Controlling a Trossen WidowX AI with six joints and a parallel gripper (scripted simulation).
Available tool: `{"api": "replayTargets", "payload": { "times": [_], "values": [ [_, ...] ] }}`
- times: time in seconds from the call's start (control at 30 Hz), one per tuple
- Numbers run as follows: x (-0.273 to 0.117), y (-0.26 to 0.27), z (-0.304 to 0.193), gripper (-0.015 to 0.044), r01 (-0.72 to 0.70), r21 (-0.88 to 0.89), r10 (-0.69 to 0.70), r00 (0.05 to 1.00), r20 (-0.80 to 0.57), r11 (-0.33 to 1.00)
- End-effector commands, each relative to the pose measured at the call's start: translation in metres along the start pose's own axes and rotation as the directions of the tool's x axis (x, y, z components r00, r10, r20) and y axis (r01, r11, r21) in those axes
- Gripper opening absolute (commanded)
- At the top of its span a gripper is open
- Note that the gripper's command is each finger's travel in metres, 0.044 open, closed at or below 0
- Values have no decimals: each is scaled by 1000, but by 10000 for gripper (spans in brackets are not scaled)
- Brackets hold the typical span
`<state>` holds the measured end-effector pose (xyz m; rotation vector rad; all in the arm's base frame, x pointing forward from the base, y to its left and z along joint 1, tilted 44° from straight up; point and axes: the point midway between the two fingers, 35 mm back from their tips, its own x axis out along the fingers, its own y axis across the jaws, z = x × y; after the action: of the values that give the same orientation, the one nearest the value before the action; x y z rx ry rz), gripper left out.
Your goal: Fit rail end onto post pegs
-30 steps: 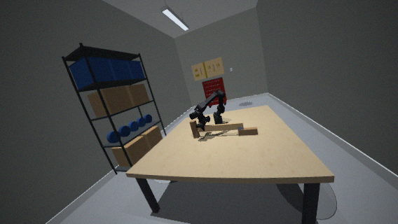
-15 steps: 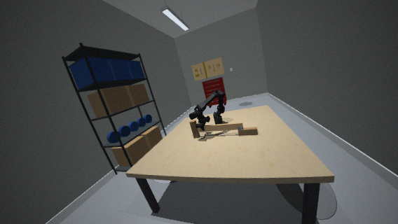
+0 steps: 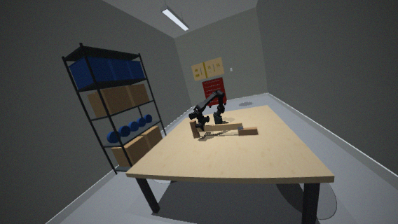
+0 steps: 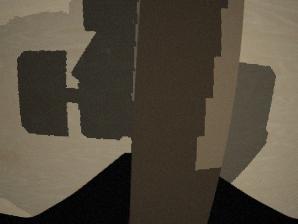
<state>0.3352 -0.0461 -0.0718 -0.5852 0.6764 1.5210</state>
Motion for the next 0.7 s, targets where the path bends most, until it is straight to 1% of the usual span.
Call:
{"api": "replayTargets", "payload": {
  "times": [0.0,0.17,0.67],
  "values": [
    [-3,-2,-4,0,9,-2,-9,1000,-8,1000],
    [-3,-2,-6,0,9,-2,-9,1000,-8,1000],
    [0,0,-2,394,1,0,-1,1000,0,1000]
  ]
}}
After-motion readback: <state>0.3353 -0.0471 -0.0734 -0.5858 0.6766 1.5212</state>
